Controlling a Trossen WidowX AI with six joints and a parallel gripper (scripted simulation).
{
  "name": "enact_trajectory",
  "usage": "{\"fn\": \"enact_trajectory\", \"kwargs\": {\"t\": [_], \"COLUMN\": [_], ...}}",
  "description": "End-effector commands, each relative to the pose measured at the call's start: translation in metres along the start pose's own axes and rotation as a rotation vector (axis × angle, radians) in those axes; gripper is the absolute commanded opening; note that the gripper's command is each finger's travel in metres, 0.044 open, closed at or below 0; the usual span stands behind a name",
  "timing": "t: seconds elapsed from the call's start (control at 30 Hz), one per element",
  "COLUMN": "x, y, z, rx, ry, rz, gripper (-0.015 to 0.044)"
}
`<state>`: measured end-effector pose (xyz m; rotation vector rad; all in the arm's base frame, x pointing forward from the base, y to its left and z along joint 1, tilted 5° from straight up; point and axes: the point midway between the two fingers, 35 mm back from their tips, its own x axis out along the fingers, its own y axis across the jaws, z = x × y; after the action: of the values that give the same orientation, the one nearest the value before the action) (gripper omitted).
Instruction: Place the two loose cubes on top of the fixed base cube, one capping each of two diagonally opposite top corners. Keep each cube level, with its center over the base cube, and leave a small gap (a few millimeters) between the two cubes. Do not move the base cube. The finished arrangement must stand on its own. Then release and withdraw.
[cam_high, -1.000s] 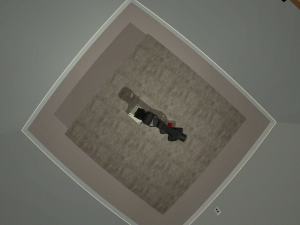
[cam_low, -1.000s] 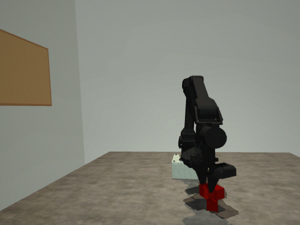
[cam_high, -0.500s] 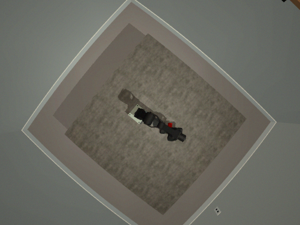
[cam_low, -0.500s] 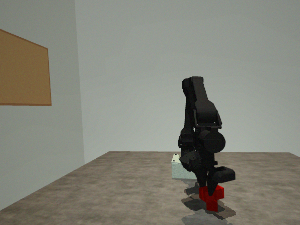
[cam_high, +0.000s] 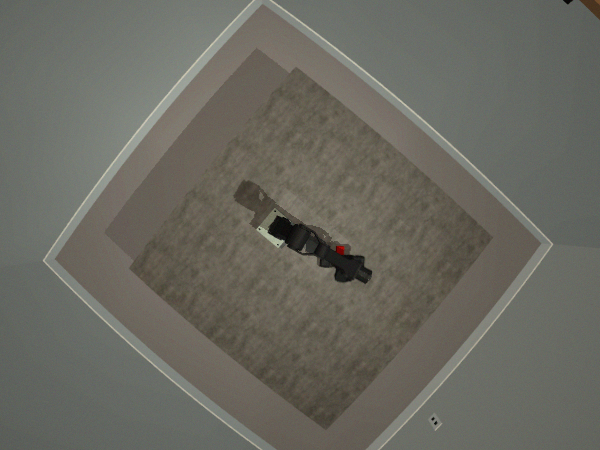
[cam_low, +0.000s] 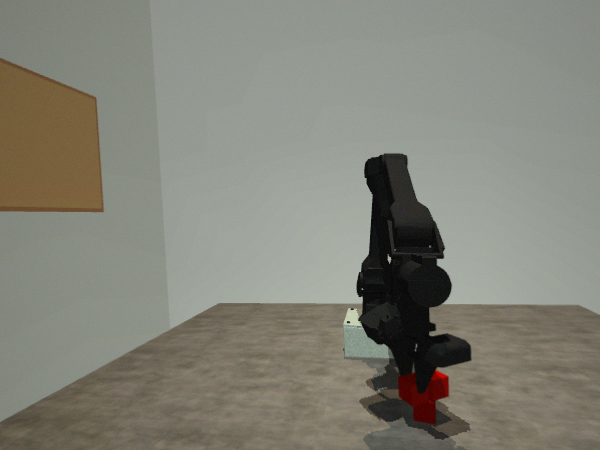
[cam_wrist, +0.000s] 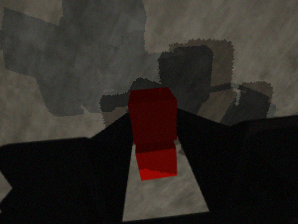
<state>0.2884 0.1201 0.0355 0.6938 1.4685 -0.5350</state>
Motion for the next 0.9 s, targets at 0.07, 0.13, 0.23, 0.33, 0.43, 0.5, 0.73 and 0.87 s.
{"fn": "enact_trajectory", "kwargs": {"t": [0.07,0.13,0.23,0.33,0.43,0.5,0.73,0.87], "x": [0.0,0.0,-0.006,-0.01,-0.013,-0.015,-0.024,-0.029], "y": [0.0,0.0,0.0,0.0,0.0,0.0,0.0,0.0], "z": [-0.001,-0.001,0.0,0.0,0.0,0.0,0.0,0.0], "rx": [0.005,0.005,0.002,0.0,0.0,0.0,0.0,0.0], "ry": [0.005,0.005,0.002,0.0,0.0,0.0,0.0,0.0], "rz": [0.003,0.003,0.001,0.0,0.0,0.0,0.0,0.0], "gripper": [0.0205,0.0205,0.0205,0.0205,0.0205,0.0205,0.0205,0.0205]}}
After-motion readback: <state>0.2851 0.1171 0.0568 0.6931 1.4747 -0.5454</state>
